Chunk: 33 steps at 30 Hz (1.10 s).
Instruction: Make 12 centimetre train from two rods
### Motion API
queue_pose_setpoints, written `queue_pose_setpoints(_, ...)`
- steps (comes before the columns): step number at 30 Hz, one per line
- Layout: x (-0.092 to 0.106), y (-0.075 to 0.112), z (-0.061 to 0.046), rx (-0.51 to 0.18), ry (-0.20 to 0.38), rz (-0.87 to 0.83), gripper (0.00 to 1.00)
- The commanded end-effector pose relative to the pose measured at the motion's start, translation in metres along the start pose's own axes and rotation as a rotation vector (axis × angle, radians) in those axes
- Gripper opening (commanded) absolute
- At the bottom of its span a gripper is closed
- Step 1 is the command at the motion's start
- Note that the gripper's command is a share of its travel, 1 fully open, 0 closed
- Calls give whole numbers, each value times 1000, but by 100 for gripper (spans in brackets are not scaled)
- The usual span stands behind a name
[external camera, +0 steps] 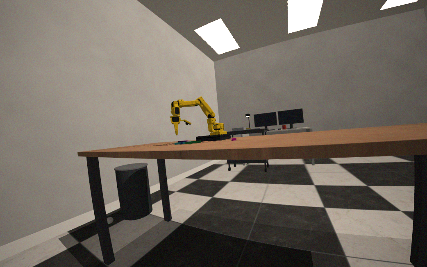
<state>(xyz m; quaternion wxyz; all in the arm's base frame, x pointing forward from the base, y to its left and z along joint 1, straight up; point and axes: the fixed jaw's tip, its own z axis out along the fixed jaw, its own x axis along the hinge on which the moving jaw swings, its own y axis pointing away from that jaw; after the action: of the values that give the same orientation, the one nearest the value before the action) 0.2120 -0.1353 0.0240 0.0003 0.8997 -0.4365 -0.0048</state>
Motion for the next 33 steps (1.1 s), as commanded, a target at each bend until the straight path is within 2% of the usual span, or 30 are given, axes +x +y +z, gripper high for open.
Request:
queue_pose_setpoints(1, 0, 1, 8, -3, -11, -5, 19)
queue_pose_setpoints(23, 0, 1, 44, -3, -11, -5, 19)
queue_pose_setpoints(33, -1, 2, 50, -3, -11, -5, 19)
